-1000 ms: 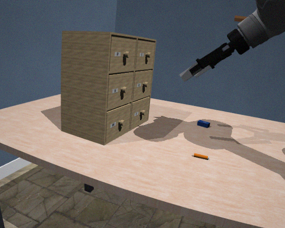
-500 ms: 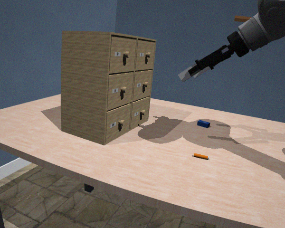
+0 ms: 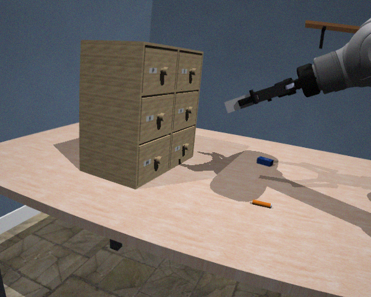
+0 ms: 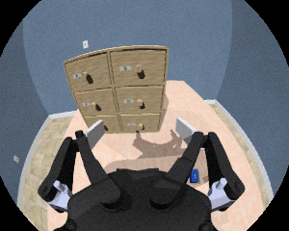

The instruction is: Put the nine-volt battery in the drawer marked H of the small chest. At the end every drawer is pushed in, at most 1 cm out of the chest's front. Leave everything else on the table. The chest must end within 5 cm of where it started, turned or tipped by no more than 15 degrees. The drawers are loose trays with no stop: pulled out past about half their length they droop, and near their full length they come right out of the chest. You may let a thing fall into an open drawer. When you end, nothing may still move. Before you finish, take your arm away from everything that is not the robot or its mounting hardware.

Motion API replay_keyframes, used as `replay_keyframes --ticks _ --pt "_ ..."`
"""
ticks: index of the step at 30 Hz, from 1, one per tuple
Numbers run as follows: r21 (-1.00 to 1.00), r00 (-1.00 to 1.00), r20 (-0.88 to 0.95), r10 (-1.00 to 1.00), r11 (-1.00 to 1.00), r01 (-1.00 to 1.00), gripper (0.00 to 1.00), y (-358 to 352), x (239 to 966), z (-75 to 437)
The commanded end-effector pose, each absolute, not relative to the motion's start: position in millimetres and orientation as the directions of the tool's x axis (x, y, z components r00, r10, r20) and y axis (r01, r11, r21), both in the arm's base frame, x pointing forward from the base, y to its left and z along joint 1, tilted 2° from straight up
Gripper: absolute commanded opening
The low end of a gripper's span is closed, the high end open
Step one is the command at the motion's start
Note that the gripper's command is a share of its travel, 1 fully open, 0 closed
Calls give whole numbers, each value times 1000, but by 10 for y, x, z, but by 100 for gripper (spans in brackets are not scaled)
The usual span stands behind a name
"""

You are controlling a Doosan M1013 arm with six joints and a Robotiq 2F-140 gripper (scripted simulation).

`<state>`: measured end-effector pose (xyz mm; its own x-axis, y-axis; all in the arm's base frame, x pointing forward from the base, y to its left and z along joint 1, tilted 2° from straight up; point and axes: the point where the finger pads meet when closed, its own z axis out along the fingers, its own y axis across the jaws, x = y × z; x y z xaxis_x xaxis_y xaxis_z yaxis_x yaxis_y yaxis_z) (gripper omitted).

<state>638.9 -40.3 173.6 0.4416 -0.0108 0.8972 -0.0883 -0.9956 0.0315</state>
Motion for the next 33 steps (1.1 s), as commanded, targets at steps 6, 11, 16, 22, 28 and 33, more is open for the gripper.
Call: replay_keyframes --ticks 6,11,16,22,28,33 --pt "24 335 942 -3 -997 -76 100 -431 6492 1643" --pt "24 330 944 -2 -997 -76 100 -432 6495 1640" --pt "24 330 944 -2 -997 -76 20 -432 6495 1640" --pt "24 330 944 -2 -997 -76 20 -432 6495 1640" --pt "24 330 944 -2 -997 -76 20 -432 6495 1640" --pt "24 330 944 -2 -997 -76 20 -432 6495 1640"
